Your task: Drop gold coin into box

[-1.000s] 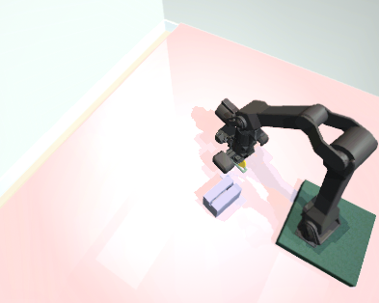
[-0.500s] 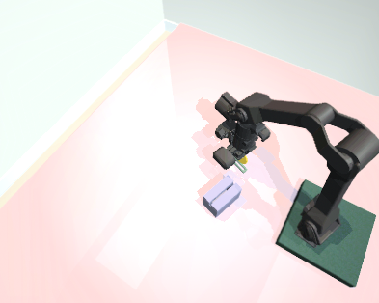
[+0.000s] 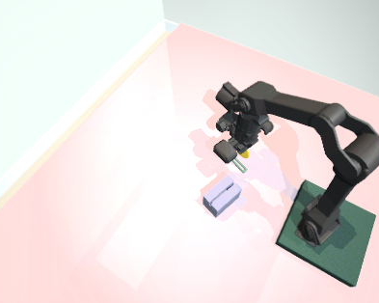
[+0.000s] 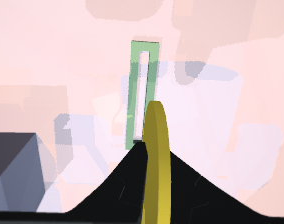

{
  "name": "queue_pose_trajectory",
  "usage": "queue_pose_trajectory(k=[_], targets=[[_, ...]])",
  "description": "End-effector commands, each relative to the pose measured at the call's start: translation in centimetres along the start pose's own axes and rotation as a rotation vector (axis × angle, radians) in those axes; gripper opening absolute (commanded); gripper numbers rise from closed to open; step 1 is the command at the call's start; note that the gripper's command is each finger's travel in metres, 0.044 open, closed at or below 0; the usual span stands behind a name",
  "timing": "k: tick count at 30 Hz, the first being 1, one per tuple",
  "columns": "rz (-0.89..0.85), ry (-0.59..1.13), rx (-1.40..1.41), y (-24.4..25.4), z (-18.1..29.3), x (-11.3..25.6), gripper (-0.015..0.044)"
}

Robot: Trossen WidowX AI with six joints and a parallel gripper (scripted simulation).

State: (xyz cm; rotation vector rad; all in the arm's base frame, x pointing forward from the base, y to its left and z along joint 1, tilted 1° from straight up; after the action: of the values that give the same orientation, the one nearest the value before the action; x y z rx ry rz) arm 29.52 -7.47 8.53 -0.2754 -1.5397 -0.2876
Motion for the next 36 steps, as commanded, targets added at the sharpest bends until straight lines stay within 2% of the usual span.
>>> queue_pose_trajectory(k=[1, 12, 36], targets=[[0.0, -0.016, 0.0, 0.0, -0.1, 1.4, 0.0], [-0.001, -0.017, -0.023, 0.0, 0.1, 2.9, 0.0], [-0.007, -0.016, -0.849, -0.1, -0.1, 3.1, 0.0]])
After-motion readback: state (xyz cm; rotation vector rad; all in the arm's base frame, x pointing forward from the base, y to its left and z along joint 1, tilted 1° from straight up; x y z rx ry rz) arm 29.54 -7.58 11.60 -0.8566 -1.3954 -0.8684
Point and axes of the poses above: the point midway between the two fingers, 35 mm back from their tips, its own x axis back along the fingers, its own y axis across the jaws, z = x × y, the point moved 1 cm from there along x, back along the fingers, and after that the axes turned 7 degrees about -x, right-handed, at the moved point
